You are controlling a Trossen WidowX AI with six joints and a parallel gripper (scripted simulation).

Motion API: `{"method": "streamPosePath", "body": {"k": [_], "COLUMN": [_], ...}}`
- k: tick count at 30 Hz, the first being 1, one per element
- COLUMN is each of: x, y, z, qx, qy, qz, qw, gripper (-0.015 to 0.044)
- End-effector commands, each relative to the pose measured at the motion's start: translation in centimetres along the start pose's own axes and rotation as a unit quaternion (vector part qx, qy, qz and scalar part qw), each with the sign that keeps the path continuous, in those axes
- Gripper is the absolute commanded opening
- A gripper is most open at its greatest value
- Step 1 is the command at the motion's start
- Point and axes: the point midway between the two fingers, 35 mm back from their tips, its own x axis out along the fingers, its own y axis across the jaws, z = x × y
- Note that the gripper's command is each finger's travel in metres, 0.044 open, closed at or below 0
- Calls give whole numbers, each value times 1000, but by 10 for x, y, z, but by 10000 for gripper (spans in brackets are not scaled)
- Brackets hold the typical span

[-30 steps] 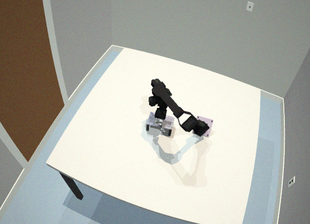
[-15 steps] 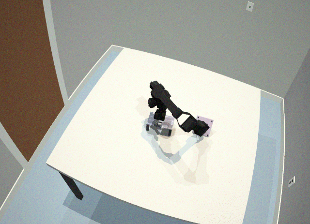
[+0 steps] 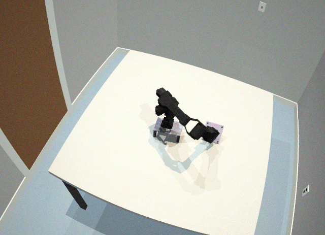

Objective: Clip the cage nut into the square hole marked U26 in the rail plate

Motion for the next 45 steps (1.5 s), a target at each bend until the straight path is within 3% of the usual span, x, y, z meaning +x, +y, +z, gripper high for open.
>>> {"method": "streamPosePath", "body": {"k": [1, 45], "x": [1, 3], "y": [1, 3], "z": [-1, -1], "qx": [1, 2], "qy": [-2, -2], "qz": [2, -23], "qw": [1000, 1000], "gripper": [37, 37]}}
